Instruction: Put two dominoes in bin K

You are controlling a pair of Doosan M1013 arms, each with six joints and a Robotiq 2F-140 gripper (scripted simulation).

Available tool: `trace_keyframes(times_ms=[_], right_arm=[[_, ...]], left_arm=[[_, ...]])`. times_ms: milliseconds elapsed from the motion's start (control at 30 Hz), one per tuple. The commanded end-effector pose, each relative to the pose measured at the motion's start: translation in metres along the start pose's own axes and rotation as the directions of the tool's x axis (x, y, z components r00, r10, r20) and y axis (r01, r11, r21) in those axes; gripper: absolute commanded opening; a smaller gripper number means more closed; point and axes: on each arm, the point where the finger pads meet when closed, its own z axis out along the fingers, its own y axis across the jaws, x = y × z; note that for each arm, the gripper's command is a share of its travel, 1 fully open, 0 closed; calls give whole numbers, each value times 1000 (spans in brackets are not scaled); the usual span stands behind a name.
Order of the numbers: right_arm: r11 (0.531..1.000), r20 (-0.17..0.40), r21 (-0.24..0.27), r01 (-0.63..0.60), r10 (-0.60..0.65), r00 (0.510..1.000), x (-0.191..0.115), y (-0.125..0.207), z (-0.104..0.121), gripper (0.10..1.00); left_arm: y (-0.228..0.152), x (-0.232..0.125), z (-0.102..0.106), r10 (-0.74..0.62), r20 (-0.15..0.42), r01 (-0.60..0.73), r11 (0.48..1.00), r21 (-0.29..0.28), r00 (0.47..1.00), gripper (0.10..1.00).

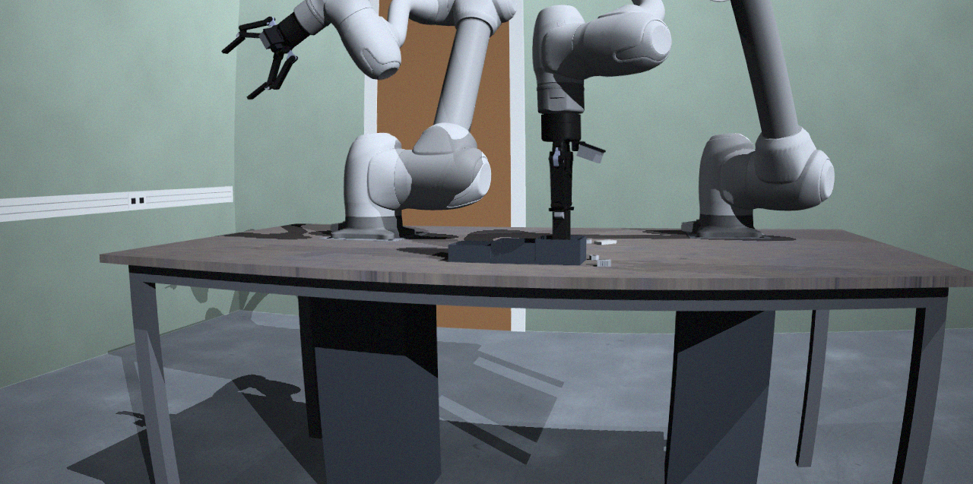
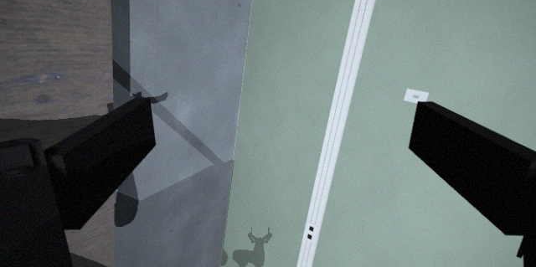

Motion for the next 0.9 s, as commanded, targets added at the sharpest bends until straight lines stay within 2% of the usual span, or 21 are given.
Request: trace_keyframes(times_ms=[0, 400, 533, 867], right_arm=[[1000, -2, -4, 3, -3, 1000, -1, 1, 0, 1000], [1000, -2, -4, 3, -3, 1000, -1, 1, 0, 1000], [1000, -2, -4, 3, -3, 1000, -1, 1, 0, 1000], [1000, -2, -4, 3, -3, 1000, -1, 1, 0, 1000]], left_arm=[[1, 0, -10, -2, -3, 2, 1000, -6, 1000, 273], [1, 0, -24, -2, -3, 2, 1000, -5, 1000, 273], [1, 0, -44, -2, -3, 2, 1000, -6, 1000, 273], [-1, 1, -44, -2, -5, 2, 1000, -3, 1000, 273]])
